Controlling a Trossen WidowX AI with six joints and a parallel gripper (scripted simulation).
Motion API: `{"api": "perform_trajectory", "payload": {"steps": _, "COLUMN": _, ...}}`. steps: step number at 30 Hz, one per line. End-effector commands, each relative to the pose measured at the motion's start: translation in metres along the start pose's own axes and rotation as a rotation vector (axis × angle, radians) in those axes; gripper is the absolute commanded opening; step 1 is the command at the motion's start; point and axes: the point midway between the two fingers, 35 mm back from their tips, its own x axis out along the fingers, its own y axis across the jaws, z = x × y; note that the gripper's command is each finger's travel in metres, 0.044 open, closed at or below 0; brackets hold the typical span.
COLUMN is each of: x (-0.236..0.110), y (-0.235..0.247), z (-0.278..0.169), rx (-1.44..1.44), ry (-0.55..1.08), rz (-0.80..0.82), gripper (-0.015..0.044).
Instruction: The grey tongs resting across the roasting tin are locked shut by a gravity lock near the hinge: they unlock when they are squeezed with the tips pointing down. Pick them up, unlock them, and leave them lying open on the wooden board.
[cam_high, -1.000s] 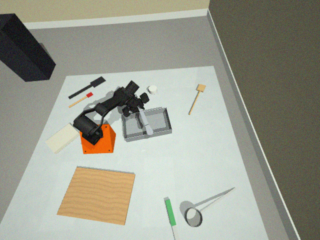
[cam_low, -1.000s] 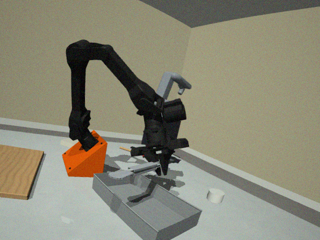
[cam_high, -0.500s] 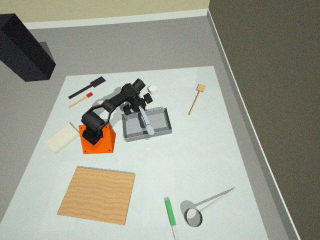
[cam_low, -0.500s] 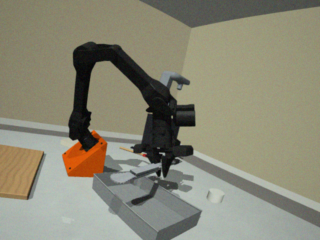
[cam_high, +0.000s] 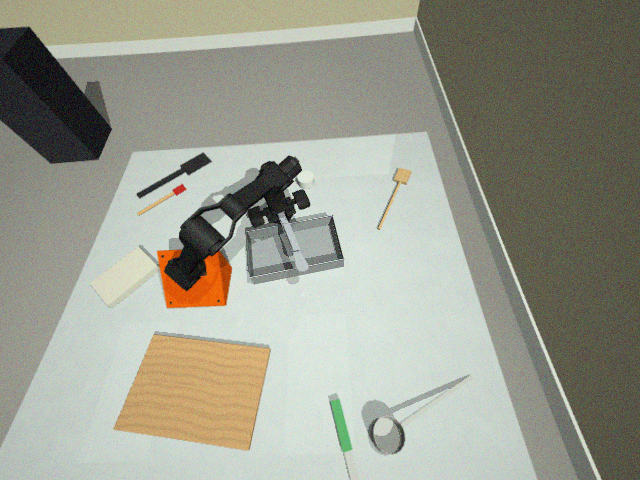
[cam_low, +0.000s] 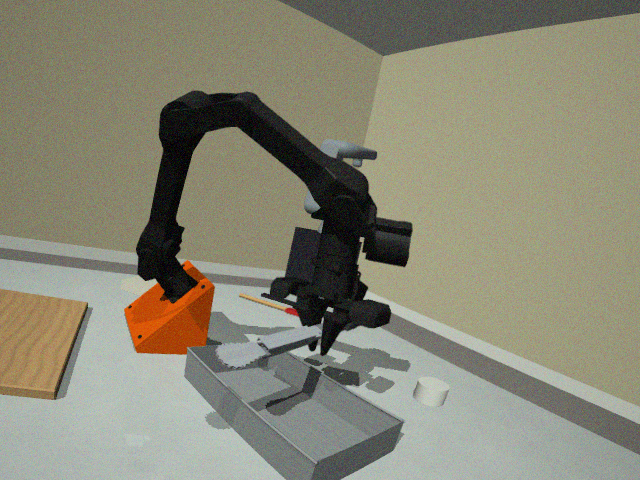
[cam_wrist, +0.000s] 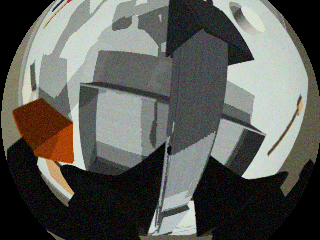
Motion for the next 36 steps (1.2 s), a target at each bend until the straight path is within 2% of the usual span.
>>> {"api": "perform_trajectory", "payload": {"steps": 1, "x": -0.002, "y": 0.0, "z": -0.001, "rx": 0.007, "ry": 0.0, "rz": 0.05, "gripper": -0.015}}
{"api": "perform_trajectory", "payload": {"steps": 10, "x": -0.002, "y": 0.0, "z": -0.001, "rx": 0.007, "ry": 0.0, "rz": 0.05, "gripper": -0.015}}
{"api": "perform_trajectory", "payload": {"steps": 16, "x": -0.006, "y": -0.001, "z": -0.017, "rx": 0.055, "ry": -0.002, "rz": 0.045, "gripper": -0.015}}
{"api": "perform_trajectory", "payload": {"steps": 36, "x": -0.042, "y": 0.01, "z": -0.147, "rx": 0.51, "ry": -0.009, "rz": 0.042, "gripper": -0.015}}
